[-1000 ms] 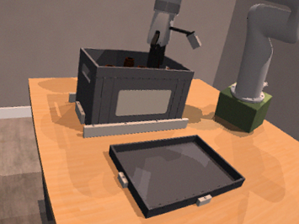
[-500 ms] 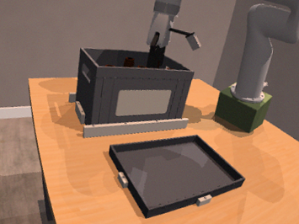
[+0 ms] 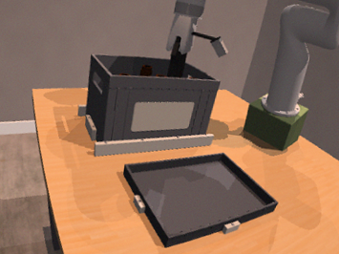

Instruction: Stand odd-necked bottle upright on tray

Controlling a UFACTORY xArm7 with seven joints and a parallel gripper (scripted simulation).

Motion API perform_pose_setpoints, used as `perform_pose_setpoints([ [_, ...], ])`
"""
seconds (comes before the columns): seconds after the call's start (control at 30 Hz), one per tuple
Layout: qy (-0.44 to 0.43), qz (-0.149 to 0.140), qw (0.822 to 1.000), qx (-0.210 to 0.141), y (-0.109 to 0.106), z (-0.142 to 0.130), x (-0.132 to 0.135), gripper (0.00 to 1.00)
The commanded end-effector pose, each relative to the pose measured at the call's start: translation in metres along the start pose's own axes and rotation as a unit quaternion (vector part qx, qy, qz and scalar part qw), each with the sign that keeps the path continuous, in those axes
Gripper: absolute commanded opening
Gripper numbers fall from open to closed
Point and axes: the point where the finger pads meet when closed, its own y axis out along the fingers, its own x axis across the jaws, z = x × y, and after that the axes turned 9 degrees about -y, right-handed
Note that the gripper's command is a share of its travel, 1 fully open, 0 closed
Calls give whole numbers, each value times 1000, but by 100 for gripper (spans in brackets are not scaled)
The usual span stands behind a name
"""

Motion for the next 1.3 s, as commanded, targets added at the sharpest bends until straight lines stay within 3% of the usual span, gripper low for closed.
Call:
perform_pose_setpoints([
  [0.0,0,0,1000,-1,-1,-1,0,0],
  [1.2,0,0,1000,-1,-1,-1,0,0],
  [1.23,0,0,1000,-1,-1,-1,0,65],
  [1.27,0,0,1000,-1,-1,-1,0,65],
])
